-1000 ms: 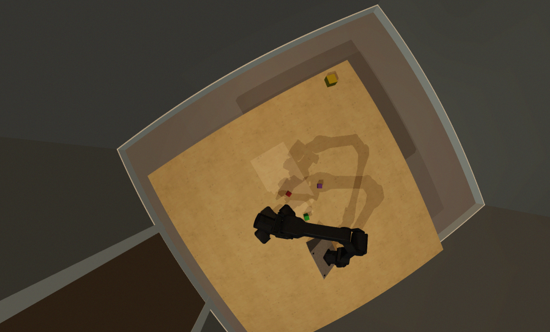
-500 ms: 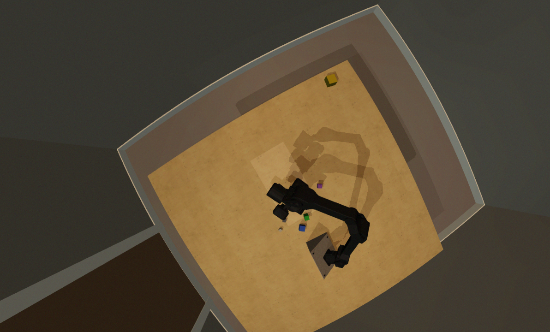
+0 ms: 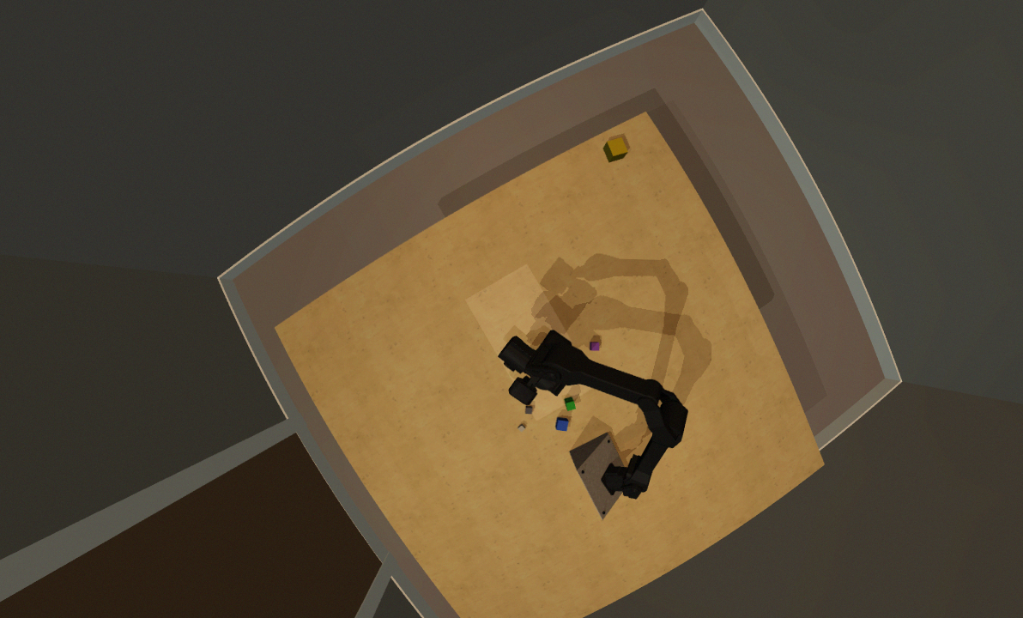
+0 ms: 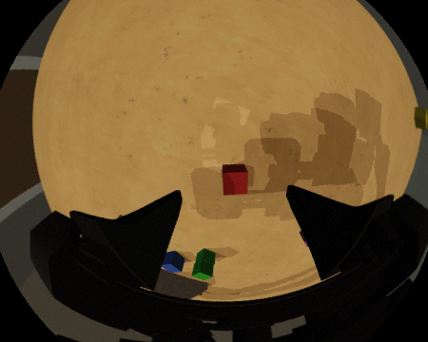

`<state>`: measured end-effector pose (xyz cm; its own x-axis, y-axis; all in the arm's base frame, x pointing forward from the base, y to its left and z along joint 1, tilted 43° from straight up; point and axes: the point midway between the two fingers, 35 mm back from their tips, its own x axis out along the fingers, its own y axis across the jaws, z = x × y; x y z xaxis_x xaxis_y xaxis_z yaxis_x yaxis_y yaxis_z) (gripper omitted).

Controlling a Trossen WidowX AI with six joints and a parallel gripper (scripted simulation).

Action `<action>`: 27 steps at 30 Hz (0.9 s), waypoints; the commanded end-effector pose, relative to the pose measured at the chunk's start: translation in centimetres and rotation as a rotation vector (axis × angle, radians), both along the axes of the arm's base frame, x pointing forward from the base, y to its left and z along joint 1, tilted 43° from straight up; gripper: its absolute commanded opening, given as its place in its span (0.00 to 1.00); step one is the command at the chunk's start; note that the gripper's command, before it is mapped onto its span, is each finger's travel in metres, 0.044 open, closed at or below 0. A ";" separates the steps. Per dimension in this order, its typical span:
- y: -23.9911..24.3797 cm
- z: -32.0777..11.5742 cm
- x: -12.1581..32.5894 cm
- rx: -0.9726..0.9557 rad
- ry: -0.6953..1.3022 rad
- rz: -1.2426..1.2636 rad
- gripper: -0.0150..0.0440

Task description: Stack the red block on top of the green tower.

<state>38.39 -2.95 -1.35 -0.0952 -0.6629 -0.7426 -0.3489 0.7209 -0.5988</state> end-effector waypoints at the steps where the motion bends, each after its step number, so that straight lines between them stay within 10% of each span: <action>1: -0.1 -0.2 0.1 -0.003 -0.001 0.008 1.00; 27: -2.0 -2.2 -0.2 -0.005 -0.001 0.008 1.00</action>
<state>38.18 -4.85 -3.49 -0.0912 -0.6639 -0.7423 -0.3505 0.7191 -0.6001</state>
